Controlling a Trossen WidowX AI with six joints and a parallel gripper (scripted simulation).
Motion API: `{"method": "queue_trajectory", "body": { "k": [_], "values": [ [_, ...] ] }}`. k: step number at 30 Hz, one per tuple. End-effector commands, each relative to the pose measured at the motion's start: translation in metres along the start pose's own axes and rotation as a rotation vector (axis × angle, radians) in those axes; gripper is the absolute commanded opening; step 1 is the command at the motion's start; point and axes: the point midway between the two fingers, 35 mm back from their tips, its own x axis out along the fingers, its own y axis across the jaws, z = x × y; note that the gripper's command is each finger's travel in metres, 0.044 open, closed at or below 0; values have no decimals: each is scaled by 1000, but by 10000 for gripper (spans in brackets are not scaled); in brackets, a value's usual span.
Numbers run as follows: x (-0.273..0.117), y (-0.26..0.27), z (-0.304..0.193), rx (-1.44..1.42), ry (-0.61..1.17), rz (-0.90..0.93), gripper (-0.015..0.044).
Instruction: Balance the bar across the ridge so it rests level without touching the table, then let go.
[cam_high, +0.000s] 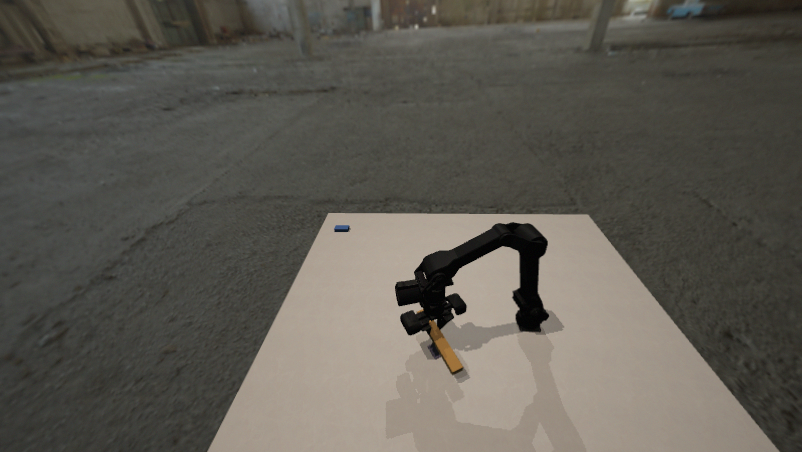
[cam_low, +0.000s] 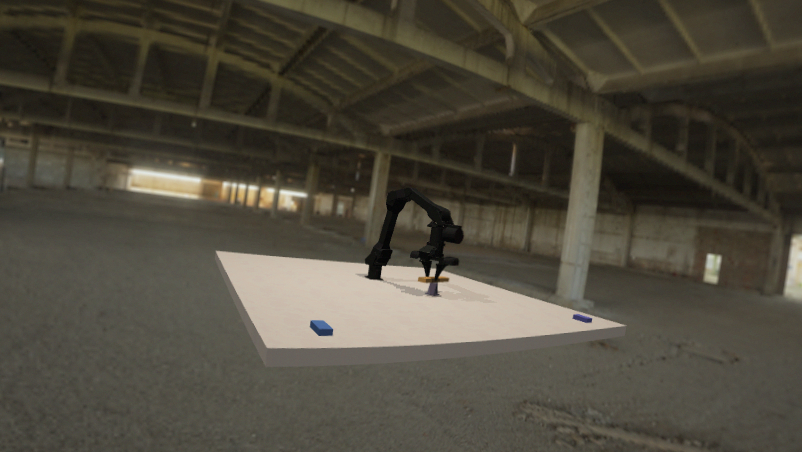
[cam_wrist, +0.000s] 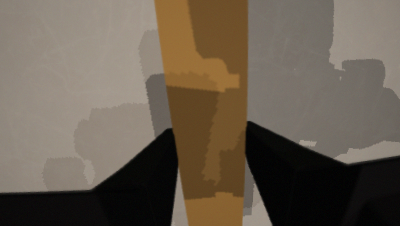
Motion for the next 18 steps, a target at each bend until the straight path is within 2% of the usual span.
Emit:
{"method": "queue_trajectory", "body": {
  "k": [1, 18],
  "values": [
    [1, 0, 0, 3, -2, 0, 0],
    [2, 0, 0, 3, -2, 0, 0]
  ]
}}
